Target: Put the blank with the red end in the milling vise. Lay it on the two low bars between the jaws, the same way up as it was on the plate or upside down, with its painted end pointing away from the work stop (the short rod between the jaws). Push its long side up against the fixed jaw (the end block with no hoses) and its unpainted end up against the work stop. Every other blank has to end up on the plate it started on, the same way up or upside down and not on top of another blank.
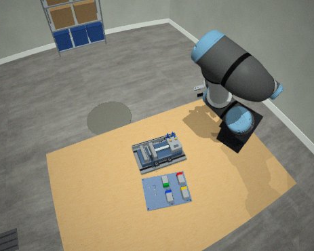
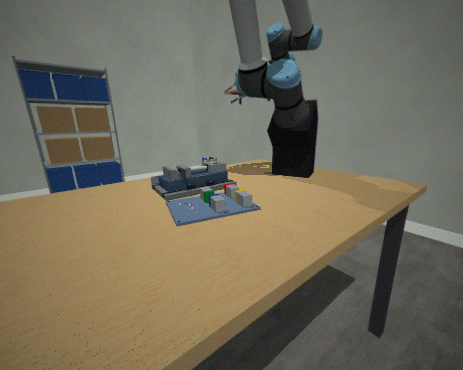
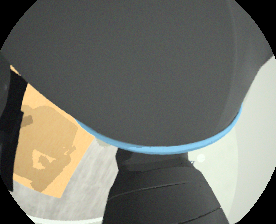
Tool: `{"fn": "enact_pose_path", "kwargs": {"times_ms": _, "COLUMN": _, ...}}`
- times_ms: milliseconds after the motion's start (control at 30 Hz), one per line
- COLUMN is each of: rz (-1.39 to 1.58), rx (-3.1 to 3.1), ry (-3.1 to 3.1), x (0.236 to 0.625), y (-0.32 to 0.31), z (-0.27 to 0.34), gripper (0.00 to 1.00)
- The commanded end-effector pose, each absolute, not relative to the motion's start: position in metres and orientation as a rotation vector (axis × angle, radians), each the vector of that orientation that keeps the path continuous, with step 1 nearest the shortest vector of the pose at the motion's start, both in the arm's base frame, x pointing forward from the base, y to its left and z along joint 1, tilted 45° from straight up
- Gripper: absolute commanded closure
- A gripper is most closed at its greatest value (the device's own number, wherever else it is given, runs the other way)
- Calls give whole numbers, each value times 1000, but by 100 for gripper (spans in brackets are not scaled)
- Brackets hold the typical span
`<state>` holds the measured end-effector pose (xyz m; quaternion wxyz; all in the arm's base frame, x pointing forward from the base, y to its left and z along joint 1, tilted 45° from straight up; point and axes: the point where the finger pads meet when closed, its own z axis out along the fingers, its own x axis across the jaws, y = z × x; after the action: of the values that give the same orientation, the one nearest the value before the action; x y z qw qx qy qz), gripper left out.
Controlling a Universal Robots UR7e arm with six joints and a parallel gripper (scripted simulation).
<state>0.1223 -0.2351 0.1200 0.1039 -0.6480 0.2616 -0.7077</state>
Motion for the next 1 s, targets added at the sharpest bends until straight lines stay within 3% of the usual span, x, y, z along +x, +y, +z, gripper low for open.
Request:
{"fn": "enact_pose_path", "kwargs": {"times_ms": 0, "rz": -1938, "rx": -1828, "ry": 1051, "x": 137, "y": -208, "z": 140, "gripper": 0}}
{"fn": "enact_pose_path", "kwargs": {"times_ms": 400, "rz": -1938, "rx": -1828, "ry": 1051, "x": 137, "y": -208, "z": 140, "gripper": 0}}
{"fn": "enact_pose_path", "kwargs": {"times_ms": 433, "rz": -2131, "rx": -1869, "ry": 799, "x": 122, "y": -230, "z": 125, "gripper": 0}}
{"fn": "enact_pose_path", "kwargs": {"times_ms": 567, "rz": -2297, "rx": -1685, "ry": 906, "x": 122, "y": -210, "z": 147, "gripper": 0}}
{"fn": "enact_pose_path", "kwargs": {"times_ms": 967, "rz": -2297, "rx": -1685, "ry": 906, "x": 122, "y": -210, "z": 147, "gripper": 0}}
